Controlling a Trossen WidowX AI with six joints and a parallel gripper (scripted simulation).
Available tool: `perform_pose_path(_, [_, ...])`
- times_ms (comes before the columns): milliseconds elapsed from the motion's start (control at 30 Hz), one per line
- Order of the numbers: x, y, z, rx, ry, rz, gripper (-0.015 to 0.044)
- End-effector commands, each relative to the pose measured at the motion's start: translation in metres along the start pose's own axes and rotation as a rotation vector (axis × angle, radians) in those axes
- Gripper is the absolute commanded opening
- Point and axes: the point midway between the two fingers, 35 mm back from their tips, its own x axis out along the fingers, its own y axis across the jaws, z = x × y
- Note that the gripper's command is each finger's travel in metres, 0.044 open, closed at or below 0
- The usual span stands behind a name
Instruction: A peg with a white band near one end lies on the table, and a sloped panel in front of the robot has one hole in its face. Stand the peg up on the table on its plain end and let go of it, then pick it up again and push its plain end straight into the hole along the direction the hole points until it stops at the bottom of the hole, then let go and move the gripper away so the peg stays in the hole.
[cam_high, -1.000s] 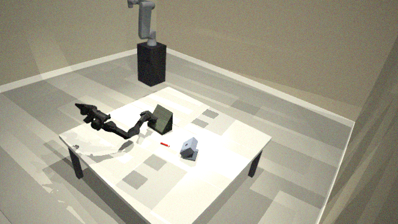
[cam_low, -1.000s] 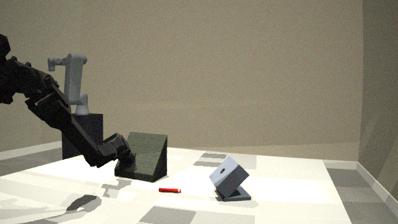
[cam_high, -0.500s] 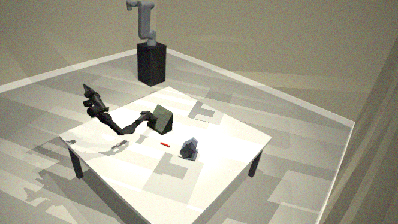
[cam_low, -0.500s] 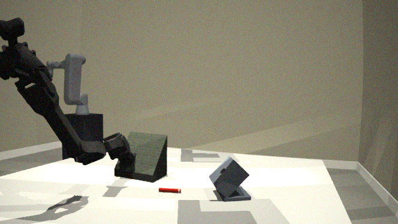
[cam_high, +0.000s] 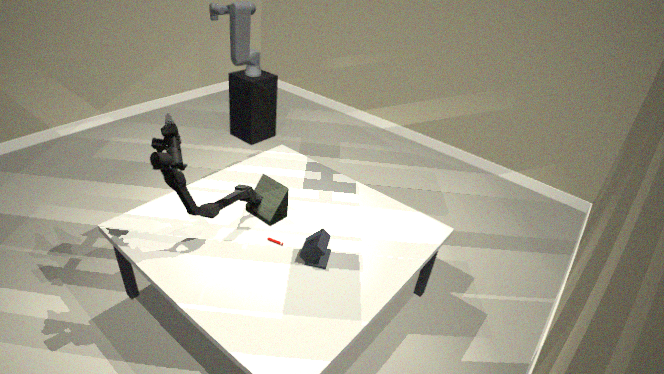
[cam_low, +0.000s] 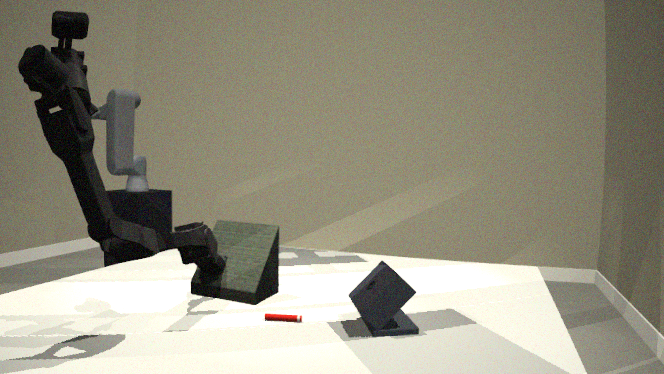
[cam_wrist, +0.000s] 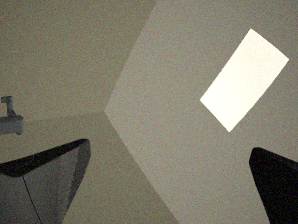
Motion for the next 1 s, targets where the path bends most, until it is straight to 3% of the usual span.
perform_pose_path(0, [0.013,-0.002,-0.027,0.023,0.095,-0.020,0.0440])
perform_pose_path(500, [0.034,-0.010,-0.145,0.182,0.489,-0.120,0.0440])
perform_pose_path(967, [0.006,-0.016,-0.266,0.361,0.892,-0.271,0.0440])
